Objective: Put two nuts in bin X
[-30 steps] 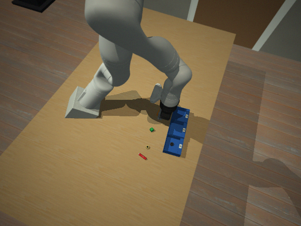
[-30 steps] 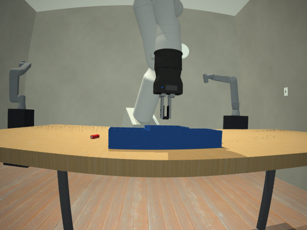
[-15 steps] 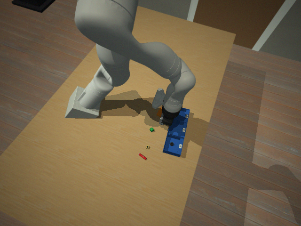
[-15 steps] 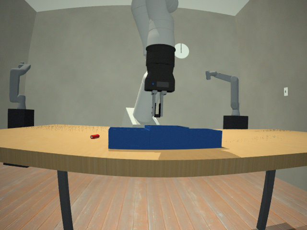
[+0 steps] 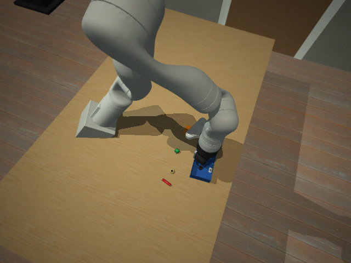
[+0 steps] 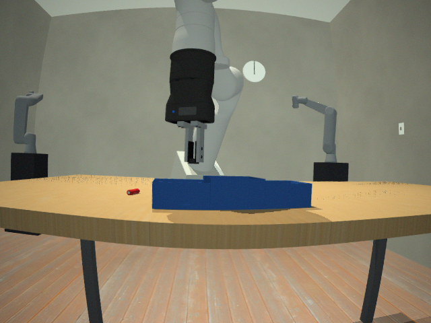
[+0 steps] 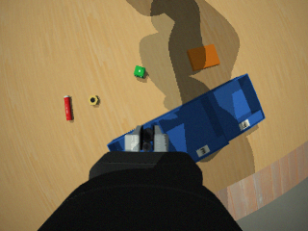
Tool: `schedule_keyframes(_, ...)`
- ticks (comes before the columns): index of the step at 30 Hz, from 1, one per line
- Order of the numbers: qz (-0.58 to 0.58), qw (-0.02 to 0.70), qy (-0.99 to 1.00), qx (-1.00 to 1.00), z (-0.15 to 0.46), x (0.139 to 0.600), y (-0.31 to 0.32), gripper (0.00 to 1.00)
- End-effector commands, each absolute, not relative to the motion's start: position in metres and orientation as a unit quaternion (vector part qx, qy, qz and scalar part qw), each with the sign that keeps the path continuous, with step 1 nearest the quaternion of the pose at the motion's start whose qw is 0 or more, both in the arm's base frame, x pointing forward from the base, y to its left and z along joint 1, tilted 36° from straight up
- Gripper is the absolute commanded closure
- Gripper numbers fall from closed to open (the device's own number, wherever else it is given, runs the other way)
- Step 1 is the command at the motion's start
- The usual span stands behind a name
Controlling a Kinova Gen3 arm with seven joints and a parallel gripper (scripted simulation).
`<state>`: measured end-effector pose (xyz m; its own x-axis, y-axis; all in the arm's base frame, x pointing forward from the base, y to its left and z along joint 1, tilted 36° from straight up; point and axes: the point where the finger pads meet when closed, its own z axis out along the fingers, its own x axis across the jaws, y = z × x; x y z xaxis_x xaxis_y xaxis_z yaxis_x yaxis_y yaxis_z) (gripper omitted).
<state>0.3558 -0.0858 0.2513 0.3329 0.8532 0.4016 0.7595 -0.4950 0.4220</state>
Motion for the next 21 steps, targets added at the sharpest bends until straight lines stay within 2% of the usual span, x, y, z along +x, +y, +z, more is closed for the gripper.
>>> schedule_keyframes(1, 0.299, 0.057, 0.435, 0.847, 0.258, 0.37, -0.099, 0.66)
schedule_keyframes(5, 0.31, 0.028, 0.348, 0.885, 0.264, 0.381, -0.11, 0.66)
schedule_keyframes(21, 0.299, -0.078, 0.024, 0.951, 0.261, 0.379, -0.111, 0.66)
